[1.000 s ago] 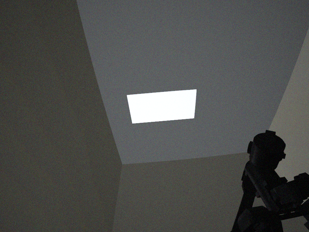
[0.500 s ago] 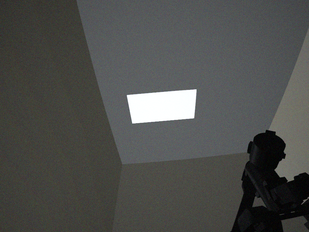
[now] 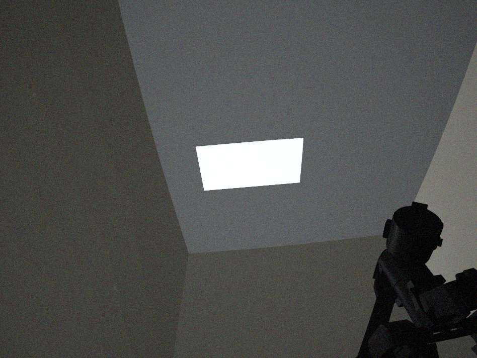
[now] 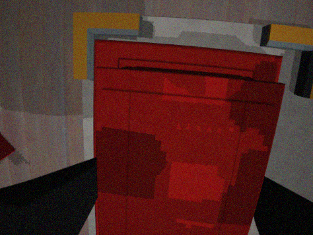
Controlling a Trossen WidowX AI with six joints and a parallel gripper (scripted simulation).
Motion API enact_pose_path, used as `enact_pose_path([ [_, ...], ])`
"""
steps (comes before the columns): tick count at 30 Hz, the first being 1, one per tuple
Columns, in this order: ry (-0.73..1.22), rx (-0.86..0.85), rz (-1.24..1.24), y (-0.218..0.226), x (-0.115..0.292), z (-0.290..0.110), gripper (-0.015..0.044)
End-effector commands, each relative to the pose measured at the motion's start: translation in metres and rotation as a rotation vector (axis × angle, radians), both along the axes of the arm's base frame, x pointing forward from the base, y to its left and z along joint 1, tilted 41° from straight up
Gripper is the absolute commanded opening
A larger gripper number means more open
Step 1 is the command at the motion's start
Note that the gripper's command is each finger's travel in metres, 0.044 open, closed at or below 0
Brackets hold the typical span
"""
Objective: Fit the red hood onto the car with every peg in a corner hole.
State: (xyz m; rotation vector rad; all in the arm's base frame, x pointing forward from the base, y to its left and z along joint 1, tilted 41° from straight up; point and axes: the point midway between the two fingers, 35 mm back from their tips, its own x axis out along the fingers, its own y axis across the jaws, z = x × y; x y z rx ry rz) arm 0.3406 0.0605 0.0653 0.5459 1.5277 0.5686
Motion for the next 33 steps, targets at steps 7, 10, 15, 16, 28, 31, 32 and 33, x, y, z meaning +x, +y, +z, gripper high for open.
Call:
enact_pose_path([
  [7, 0.003, 0.003, -0.004, 0.0030, 0.0000, -0.0034, 0.0000],
  [10, 0.003, 0.003, -0.004, 0.0038, 0.0000, -0.0043, 0.0000],
  [15, 0.003, 0.003, -0.004, 0.0051, 0.0000, -0.0058, 0.0000],
  [16, 0.003, 0.003, -0.004, 0.0054, 0.0000, -0.0061, 0.0000],
  [28, 0.003, 0.004, -0.004, 0.0086, -0.0001, -0.0097, 0.0000],
  [31, 0.003, 0.004, -0.004, 0.0094, -0.0002, -0.0106, 0.0000],
  [32, 0.003, 0.004, -0.004, 0.0097, -0.0002, -0.0108, 0.0000],
  [33, 0.003, 0.004, -0.004, 0.0100, -0.0002, -0.0111, 0.0000],
])
